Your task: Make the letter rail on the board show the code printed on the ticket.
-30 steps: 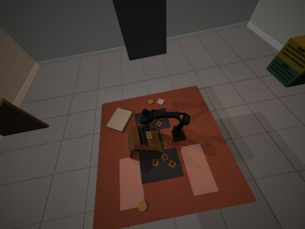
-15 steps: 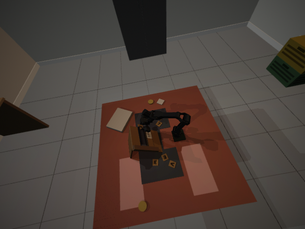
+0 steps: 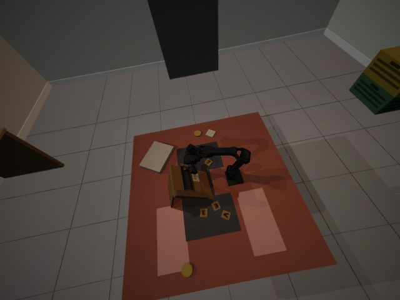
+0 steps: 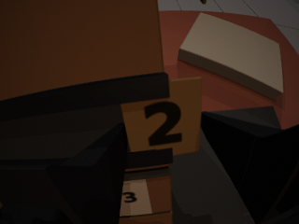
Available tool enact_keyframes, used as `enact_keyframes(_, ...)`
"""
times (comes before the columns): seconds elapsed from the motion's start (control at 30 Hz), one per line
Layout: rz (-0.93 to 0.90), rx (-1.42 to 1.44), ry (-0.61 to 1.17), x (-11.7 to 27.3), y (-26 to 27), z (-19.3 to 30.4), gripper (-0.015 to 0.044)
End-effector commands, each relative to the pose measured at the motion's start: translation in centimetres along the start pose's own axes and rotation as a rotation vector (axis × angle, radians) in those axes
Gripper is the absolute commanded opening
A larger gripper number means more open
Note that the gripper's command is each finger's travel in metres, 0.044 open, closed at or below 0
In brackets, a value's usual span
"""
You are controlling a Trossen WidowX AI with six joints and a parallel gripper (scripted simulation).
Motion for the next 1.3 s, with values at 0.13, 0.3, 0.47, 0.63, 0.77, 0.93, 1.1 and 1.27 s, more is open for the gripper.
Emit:
enact_keyframes(0.13,0.005,-0.005,-0.001,0.0,0.4,0.2,0.0)
enact_keyframes(0.3,0.004,-0.006,-0.001,0.0,0.6,0.2,0.0)
enact_keyframes(0.47,0.004,-0.006,-0.001,0.0,0.9,0.3,0.0)
enact_keyframes(0.63,0.004,-0.006,-0.001,0.0,1.1,0.3,0.0)
enact_keyframes(0.77,0.004,-0.006,-0.001,0.0,1.3,0.4,0.0)
enact_keyframes(0.93,0.004,-0.006,-0.001,0.0,1.4,0.4,0.0)
enact_keyframes(1.1,0.004,-0.006,-0.001,0.0,1.6,0.4,0.0)
enact_keyframes(1.27,0.004,-0.007,-0.001,0.0,1.9,0.5,0.0)
Point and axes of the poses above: the point midway between the two fingers, 35 mm back from their tips, its own x axis back along the fingers, its own y axis across the jaws, z = x × y, the point moved 6 cm from there along x, back along the fingers, and after that the axes turned 14 degrees about -x, right-handed, at the moved point
